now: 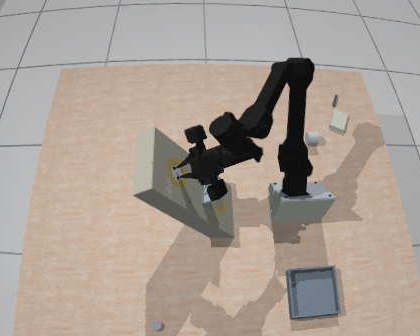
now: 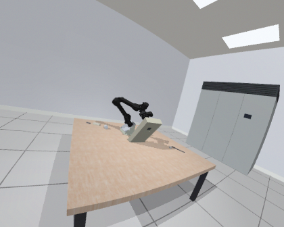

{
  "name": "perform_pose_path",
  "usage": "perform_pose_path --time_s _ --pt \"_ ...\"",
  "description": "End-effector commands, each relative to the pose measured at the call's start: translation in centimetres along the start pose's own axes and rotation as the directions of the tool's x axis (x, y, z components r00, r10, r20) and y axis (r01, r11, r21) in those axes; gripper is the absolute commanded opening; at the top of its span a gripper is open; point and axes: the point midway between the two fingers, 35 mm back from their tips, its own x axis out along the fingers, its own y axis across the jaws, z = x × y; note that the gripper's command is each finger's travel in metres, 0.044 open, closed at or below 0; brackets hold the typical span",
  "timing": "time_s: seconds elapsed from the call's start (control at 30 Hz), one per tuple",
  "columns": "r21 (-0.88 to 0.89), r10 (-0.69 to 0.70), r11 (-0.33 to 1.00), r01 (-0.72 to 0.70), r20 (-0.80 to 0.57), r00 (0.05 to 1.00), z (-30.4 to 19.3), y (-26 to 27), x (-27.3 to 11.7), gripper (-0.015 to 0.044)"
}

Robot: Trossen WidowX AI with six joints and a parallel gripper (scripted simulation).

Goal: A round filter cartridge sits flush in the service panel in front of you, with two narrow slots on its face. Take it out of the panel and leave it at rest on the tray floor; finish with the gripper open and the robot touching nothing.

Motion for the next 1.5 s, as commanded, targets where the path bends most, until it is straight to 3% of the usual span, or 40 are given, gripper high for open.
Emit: perform_pose_path --time_s 0.0,1.47 --pt "-0.003 0.002 1.0 -0.002 0.005 1.0 0.24 -0.16 0.0 0.0105" --pt "-0.003 0.001 1.0 -0.001 0.005 1.0 0.06 0.01 0.3 0.0105"
